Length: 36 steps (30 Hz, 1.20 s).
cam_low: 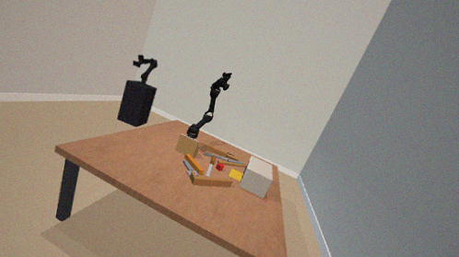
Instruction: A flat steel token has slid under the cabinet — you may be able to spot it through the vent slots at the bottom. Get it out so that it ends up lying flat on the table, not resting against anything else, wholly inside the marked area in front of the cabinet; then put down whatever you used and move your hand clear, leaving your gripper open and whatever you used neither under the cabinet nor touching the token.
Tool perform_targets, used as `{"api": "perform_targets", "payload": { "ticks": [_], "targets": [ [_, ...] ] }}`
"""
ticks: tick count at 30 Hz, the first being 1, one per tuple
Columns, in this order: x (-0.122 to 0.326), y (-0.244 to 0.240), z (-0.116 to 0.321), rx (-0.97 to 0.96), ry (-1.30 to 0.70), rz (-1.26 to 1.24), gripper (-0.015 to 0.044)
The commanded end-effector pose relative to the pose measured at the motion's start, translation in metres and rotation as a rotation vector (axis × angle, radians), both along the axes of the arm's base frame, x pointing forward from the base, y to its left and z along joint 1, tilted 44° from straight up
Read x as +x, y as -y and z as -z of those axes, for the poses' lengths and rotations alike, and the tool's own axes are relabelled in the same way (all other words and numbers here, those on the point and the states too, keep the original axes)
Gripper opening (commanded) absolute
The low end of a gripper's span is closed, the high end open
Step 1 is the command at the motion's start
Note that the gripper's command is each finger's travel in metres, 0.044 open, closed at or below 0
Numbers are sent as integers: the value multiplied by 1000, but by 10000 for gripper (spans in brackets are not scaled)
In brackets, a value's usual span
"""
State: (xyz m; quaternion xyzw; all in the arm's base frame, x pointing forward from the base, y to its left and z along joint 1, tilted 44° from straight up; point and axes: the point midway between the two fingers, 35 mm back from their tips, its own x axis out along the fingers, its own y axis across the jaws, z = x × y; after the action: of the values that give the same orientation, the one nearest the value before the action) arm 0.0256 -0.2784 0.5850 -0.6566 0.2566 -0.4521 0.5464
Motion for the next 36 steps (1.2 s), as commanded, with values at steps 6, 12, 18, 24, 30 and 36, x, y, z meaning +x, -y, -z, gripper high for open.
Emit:
{"api": "perform_targets", "payload": {
  "ticks": [6,12,18,24,30,36],
  "targets": [
    [15,24,30,154,93,-88,270],
    [29,39,56,290,176,-155,270],
    [45,52,82,433,257,-217,270],
    [63,62,108,582,337,-272,270],
    [83,68,128,696,387,-324,270],
    [99,71,146,803,432,-357,270]
  ]
}}
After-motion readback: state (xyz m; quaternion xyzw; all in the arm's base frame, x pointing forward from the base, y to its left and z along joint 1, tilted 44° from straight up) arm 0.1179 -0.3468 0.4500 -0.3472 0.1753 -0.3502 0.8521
